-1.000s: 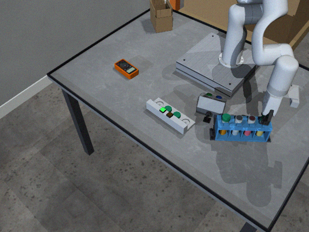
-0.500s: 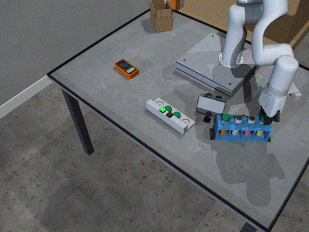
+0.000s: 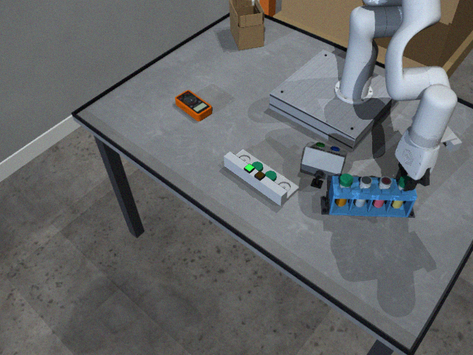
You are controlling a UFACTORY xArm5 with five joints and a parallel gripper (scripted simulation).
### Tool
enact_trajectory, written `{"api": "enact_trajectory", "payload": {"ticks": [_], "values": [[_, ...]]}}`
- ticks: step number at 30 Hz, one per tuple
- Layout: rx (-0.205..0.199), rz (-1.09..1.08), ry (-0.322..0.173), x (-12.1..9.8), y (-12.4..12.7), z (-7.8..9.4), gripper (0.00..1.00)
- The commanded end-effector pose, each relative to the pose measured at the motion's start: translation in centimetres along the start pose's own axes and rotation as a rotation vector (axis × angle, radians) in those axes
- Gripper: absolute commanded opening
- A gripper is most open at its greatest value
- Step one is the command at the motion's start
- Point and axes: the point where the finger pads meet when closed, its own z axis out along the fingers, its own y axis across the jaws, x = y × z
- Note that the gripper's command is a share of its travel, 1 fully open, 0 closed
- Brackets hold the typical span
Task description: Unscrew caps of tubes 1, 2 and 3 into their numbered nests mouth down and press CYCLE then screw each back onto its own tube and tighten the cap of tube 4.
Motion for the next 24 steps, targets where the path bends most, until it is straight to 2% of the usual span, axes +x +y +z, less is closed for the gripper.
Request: {"api": "enact_trajectory", "payload": {"ticks": [1,5,24], "values": [[-0.005,-0.001,0.009,-0.03,0.11,-0.11,0.00],[-0.005,-0.001,0.009,-0.03,0.11,-0.11,0.00],[-0.002,0.566,0.010,-0.02,0.11,-0.03,0.00]]}}
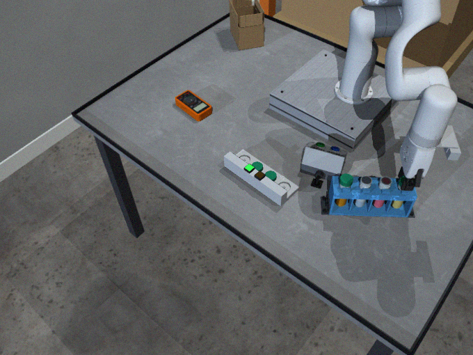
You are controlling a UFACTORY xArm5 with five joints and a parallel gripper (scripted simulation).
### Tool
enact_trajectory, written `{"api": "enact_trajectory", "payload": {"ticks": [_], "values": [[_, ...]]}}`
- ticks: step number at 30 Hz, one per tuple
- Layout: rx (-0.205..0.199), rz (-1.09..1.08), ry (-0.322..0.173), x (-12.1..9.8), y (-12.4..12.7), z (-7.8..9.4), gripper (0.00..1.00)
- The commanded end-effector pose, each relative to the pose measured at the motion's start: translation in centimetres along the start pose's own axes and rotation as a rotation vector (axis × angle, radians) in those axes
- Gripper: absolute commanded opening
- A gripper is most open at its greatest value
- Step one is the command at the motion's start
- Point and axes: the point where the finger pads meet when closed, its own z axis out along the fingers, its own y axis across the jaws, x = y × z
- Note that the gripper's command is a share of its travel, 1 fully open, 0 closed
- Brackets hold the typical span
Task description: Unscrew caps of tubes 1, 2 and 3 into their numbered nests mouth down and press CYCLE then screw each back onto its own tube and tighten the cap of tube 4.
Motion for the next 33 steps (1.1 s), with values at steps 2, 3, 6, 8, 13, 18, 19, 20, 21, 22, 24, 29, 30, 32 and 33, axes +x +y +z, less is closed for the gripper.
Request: {"api": "enact_trajectory", "payload": {"ticks": [2,3,6,8,13,18,19,20,21,22,24,29,30,32,33], "values": [[-0.001,0.234,0.011,0.02,0.11,-0.04,0.00],[-0.001,0.267,0.011,0.02,0.11,-0.04,0.00],[0.000,0.367,0.011,0.02,0.11,-0.02,0.00],[0.000,0.386,0.011,0.02,0.11,-0.02,0.00],[0.000,0.386,0.011,0.02,0.11,-0.02,0.00],[0.000,0.386,0.011,0.02,0.11,-0.02,0.46],[0.000,0.386,0.011,0.02,0.11,-0.02,0.46],[0.000,0.386,0.011,0.02,0.11,-0.02,0.46],[0.000,0.386,0.011,0.02,0.11,-0.02,0.46],[0.000,0.386,0.011,0.02,0.11,-0.02,0.46],[0.000,0.386,0.011,0.02,0.11,-0.02,0.46],[0.000,0.306,0.011,0.02,0.11,-0.12,0.46],[-0.001,0.266,0.011,0.02,0.11,-0.12,0.46],[-0.001,0.186,0.011,0.02,0.11,-0.12,0.46],[-0.001,0.146,0.011,0.02,0.11,-0.12,0.46]]}}
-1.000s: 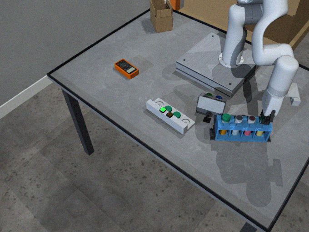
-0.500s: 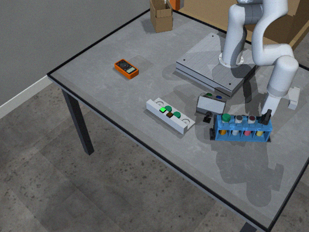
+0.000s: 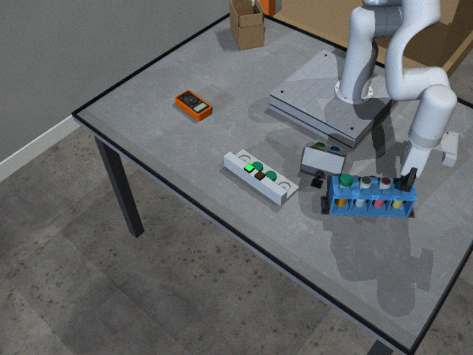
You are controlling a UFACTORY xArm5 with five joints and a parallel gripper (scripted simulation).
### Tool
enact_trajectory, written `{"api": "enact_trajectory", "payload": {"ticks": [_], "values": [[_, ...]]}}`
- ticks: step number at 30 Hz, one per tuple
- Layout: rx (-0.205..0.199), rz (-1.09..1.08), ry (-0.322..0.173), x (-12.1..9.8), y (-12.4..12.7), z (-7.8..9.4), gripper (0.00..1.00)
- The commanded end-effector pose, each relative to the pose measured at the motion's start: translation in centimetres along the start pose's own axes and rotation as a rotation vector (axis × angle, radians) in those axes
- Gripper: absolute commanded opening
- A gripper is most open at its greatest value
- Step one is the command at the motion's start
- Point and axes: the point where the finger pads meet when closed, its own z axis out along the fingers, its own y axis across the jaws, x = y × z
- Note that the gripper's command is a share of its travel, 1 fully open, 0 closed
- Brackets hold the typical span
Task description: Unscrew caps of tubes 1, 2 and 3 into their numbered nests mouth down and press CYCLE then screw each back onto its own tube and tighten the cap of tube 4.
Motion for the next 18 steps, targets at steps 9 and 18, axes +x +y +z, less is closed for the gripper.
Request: {"api": "enact_trajectory", "payload": {"ticks": [9,18], "values": [[-0.001,-0.524,0.011,0.06,0.11,-0.16,0.46],[-0.002,-0.710,0.011,0.06,0.11,-0.16,0.46]]}}
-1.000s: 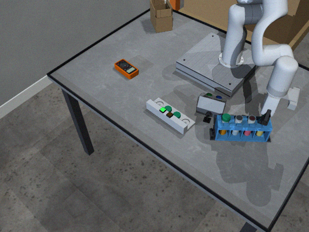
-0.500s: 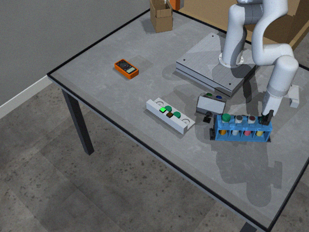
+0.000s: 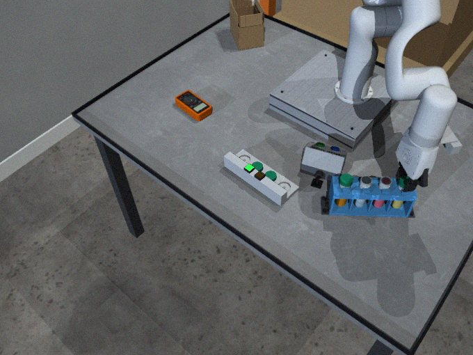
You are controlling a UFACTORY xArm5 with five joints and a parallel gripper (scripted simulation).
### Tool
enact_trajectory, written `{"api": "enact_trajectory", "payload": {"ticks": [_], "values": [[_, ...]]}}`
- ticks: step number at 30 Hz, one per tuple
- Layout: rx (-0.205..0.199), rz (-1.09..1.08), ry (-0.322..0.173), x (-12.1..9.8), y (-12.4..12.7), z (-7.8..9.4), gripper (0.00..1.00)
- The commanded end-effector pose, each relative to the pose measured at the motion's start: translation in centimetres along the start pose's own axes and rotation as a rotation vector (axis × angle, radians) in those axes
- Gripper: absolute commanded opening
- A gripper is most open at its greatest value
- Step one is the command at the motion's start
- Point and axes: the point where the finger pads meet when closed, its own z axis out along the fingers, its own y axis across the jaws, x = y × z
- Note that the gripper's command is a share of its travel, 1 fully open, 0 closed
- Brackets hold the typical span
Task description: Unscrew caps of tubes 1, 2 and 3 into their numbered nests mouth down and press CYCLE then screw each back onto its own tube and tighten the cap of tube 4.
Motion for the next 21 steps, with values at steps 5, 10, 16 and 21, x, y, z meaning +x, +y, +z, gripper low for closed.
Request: {"api": "enact_trajectory", "payload": {"ticks": [5,10,16,21], "values": [[-0.004,-0.118,0.010,-0.01,0.13,-0.12,0.46],[-0.004,-0.118,0.010,-0.01,0.13,-0.12,0.00],[-0.004,-0.118,0.010,-0.01,0.13,-0.12,0.00],[-0.004,-0.084,0.010,-0.01,0.13,-0.12,0.00]]}}
